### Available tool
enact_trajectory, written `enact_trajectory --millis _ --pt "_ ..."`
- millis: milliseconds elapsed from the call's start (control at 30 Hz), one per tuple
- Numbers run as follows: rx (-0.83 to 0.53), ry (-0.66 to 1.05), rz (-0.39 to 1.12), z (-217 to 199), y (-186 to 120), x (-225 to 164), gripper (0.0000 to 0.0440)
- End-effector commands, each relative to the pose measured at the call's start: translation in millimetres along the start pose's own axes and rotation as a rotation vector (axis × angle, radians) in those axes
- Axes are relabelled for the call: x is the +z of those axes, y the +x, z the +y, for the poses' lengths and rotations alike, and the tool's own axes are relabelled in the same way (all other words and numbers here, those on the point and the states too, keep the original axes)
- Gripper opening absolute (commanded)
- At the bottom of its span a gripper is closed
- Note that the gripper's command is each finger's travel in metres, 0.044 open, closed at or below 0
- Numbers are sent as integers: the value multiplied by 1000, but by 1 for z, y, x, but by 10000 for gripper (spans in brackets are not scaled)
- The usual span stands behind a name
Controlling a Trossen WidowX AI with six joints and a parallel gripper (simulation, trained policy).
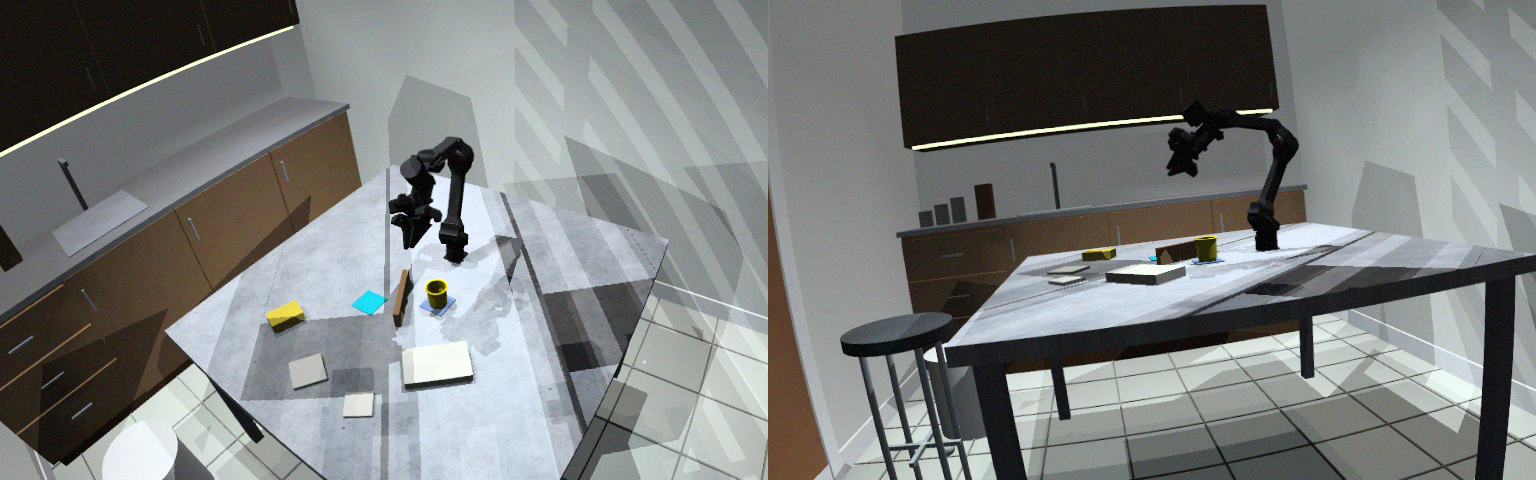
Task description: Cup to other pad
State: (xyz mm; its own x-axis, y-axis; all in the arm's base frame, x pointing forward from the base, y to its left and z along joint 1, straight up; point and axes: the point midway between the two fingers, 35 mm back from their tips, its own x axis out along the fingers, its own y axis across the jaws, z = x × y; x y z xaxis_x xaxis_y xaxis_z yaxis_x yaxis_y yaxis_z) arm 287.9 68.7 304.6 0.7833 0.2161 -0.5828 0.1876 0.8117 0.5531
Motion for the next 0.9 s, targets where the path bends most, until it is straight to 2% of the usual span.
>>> enact_trajectory --millis 0,600,867 --pt "-21 71 57 4 -1 -6 150" --pt "-204 299 253 3 0 -35 142" --pt "-316 357 320 -6 3 -49 161"
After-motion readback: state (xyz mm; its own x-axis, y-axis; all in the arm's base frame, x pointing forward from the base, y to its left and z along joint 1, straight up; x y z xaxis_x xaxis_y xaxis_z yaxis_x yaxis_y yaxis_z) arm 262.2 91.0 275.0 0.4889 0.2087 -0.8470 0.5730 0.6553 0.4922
